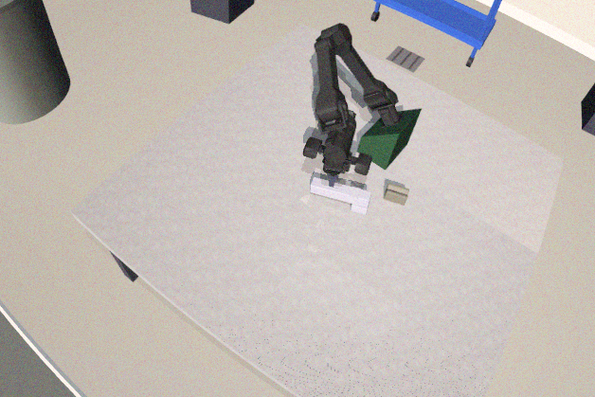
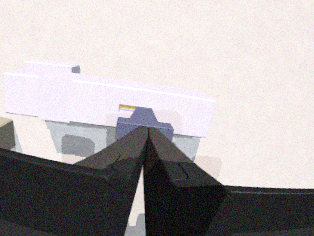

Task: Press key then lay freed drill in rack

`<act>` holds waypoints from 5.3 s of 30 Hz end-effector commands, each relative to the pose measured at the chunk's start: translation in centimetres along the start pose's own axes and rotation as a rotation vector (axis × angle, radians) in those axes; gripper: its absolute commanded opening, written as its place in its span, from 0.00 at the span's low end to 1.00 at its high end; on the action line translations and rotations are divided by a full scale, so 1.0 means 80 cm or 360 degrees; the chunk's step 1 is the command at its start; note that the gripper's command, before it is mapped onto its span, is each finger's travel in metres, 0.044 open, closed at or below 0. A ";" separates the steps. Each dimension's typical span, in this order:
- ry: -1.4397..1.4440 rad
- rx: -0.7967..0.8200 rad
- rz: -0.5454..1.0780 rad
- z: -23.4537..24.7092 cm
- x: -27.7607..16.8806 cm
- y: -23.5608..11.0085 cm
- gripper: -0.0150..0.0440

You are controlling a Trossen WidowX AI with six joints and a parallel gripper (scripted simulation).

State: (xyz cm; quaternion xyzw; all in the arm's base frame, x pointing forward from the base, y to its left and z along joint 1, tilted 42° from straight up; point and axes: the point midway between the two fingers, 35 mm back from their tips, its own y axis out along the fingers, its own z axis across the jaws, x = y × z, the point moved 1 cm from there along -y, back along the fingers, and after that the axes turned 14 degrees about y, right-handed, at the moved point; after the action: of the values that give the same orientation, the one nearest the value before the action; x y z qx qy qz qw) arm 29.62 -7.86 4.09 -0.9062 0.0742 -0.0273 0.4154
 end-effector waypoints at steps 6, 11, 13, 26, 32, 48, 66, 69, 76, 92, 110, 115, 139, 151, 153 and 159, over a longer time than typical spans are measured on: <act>0.0000 -0.0026 0.0084 -0.006 -0.012 0.026 0.25; 0.0000 -0.0026 0.0084 -0.006 -0.012 0.029 0.25; 0.0000 -0.0026 0.0084 -0.006 -0.013 0.030 0.25; 0.0000 -0.0026 0.0084 -0.007 -0.013 0.035 0.25; 0.0000 -0.0026 0.0084 -0.007 -0.014 0.037 0.25; 0.0000 -0.0020 0.0084 0.000 0.004 -0.062 0.74; -0.2343 0.0054 0.0071 0.189 -0.047 0.046 1.00; -0.2499 0.0058 0.0072 0.199 -0.054 0.053 1.00; -0.2499 0.0058 0.0072 0.199 -0.054 0.053 1.00; -0.2500 0.0058 0.0071 0.197 -0.053 0.064 1.00; -0.2500 0.0056 0.0073 0.187 -0.052 0.100 1.00; -0.2499 0.0055 0.0075 0.184 -0.053 0.110 1.00; -0.2484 0.0057 0.0063 0.182 -0.050 0.116 0.38; -0.2494 0.0055 0.0072 0.185 -0.052 0.115 0.25; -0.2498 0.0054 0.0076 0.188 -0.053 0.115 0.25; -0.2499 0.0055 0.0075 0.196 -0.055 0.114 0.25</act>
State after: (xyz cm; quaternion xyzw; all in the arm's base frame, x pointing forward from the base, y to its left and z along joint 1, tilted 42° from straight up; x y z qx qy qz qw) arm 25.89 -1.64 -12.74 -0.6511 -0.2221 0.6305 0.3595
